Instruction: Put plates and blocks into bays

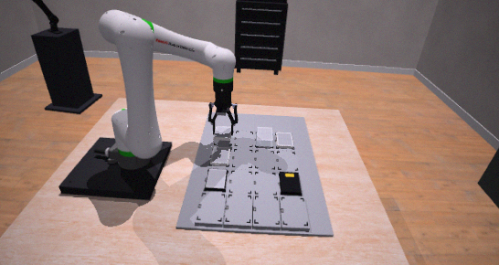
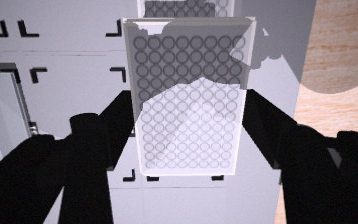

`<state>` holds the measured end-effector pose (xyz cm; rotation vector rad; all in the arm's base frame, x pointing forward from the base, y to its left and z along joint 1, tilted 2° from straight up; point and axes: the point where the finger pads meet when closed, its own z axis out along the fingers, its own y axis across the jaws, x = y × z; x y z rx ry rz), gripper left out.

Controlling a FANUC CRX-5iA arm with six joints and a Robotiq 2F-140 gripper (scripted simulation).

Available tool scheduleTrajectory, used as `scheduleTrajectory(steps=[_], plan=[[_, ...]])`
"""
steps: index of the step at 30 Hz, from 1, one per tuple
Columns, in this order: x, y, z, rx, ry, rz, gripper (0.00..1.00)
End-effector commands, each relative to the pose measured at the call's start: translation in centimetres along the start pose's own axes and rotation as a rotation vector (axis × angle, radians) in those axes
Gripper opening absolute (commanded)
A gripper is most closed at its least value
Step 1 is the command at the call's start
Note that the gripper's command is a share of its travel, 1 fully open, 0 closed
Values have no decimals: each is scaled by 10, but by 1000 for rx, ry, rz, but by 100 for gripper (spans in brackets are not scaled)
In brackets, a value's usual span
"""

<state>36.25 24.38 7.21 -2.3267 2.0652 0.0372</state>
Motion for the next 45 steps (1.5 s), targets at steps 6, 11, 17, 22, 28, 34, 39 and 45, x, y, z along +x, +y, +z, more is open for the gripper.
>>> scheduleTrajectory(steps=[6,11,17,22,28,34,39,45], plan=[[0,-1,-10,1,-1,0,10],[0,-1,-16,1,-1,0,10],[0,-1,-16,1,-1,0,10],[-14,0,-15,1,-1,-2,10],[-30,0,-15,1,-1,-2,10],[-41,0,-15,1,-1,-2,10],[-47,0,-15,1,-1,-2,10],[-47,0,-15,1,-1,-2,10]])
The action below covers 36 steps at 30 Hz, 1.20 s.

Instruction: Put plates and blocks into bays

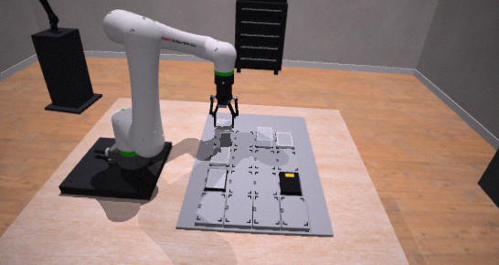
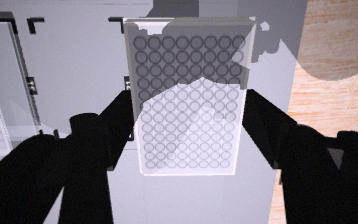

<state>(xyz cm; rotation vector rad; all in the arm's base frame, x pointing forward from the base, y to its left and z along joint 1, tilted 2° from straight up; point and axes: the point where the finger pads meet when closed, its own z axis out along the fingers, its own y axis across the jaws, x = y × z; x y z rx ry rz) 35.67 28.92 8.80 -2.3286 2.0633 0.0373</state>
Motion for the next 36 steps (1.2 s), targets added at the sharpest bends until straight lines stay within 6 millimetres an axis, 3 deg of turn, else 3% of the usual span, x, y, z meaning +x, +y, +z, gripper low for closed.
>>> scheduleTrajectory(steps=[1,36], plan=[[0,-1,0,2,-1,0,10],[1,-1,42,2,-1,0,10]])
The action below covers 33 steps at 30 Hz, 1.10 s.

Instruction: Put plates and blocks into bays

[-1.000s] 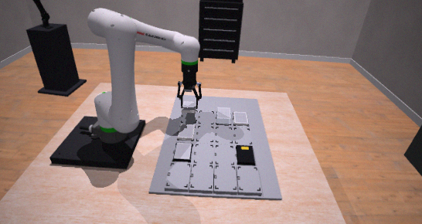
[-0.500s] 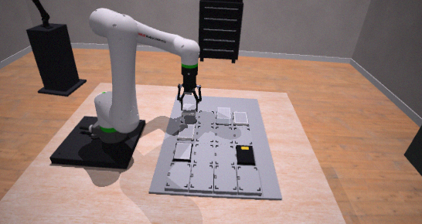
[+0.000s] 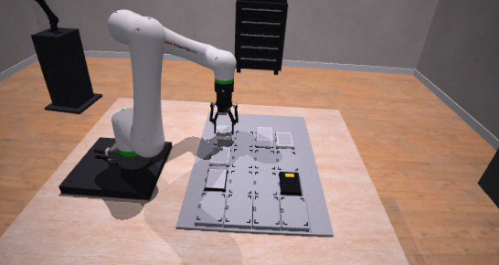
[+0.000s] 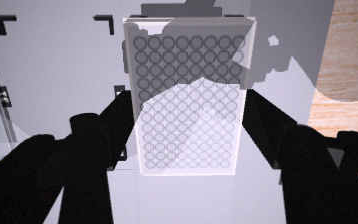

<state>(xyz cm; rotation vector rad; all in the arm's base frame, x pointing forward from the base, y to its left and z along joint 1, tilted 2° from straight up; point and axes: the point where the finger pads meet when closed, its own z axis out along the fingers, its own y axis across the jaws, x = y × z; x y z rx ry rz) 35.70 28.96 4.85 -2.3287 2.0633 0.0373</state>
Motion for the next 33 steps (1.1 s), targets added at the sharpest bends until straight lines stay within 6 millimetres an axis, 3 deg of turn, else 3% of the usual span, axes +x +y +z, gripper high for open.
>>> scheduleTrajectory(steps=[1,10,33], plan=[[0,-1,4,2,-1,0,10],[0,-1,12,2,-1,0,10],[0,-1,13,2,-1,0,10]])
